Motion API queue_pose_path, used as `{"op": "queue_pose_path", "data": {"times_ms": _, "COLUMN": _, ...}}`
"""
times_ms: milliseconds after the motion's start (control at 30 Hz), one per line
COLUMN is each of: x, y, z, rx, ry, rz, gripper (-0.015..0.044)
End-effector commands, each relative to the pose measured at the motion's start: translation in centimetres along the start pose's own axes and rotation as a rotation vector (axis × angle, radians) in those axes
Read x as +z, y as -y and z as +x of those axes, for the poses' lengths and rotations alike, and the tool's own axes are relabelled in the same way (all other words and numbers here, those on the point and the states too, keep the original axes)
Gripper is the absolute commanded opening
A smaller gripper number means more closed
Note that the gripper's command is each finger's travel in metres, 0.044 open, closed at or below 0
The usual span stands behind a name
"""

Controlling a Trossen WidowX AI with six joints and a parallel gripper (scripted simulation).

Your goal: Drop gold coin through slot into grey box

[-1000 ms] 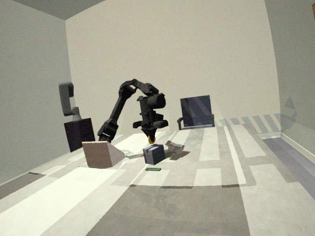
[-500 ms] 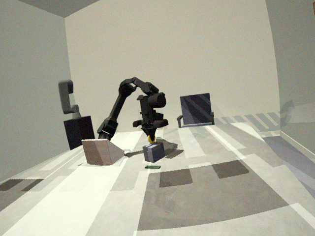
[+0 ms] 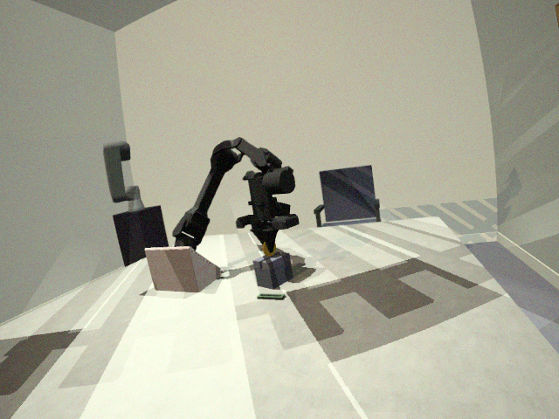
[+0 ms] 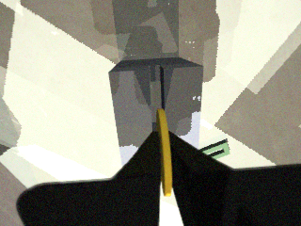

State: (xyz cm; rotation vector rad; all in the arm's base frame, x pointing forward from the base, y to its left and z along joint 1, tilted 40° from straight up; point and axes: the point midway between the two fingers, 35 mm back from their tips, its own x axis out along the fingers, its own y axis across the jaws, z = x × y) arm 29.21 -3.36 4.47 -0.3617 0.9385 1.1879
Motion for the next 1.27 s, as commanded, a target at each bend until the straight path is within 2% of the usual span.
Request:
{"op": "queue_pose_path", "data": {"times_ms": 0, "x": 0.0, "y": 0.0, "z": 0.0, "rx": 0.000, "ry": 0.000, "rz": 0.000, "gripper": 0.0053}}
{"op": "queue_pose_path", "data": {"times_ms": 133, "x": 0.0, "y": 0.0, "z": 0.0, "rx": 0.000, "ry": 0.000, "rz": 0.000, "gripper": 0.0157}}
{"op": "queue_pose_path", "data": {"times_ms": 433, "x": 0.0, "y": 0.0, "z": 0.0, "rx": 0.000, "ry": 0.000, "rz": 0.000, "gripper": 0.0161}}
{"op": "queue_pose_path", "data": {"times_ms": 700, "x": 0.0, "y": 0.0, "z": -2.0, "rx": 0.000, "ry": 0.000, "rz": 0.001, "gripper": 0.0371}}
{"op": "queue_pose_path", "data": {"times_ms": 800, "x": -0.1, "y": -0.3, "z": -5.1, "rx": 0.007, "ry": 0.003, "rz": 0.005, "gripper": 0.0440}}
{"op": "queue_pose_path", "data": {"times_ms": 867, "x": 0.0, "y": -0.5, "z": -6.0, "rx": 0.009, "ry": 0.005, "rz": 0.007, "gripper": 0.0440}}
{"op": "queue_pose_path", "data": {"times_ms": 1233, "x": 0.0, "y": -0.5, "z": -6.0, "rx": 0.009, "ry": 0.005, "rz": 0.007, "gripper": 0.0440}}
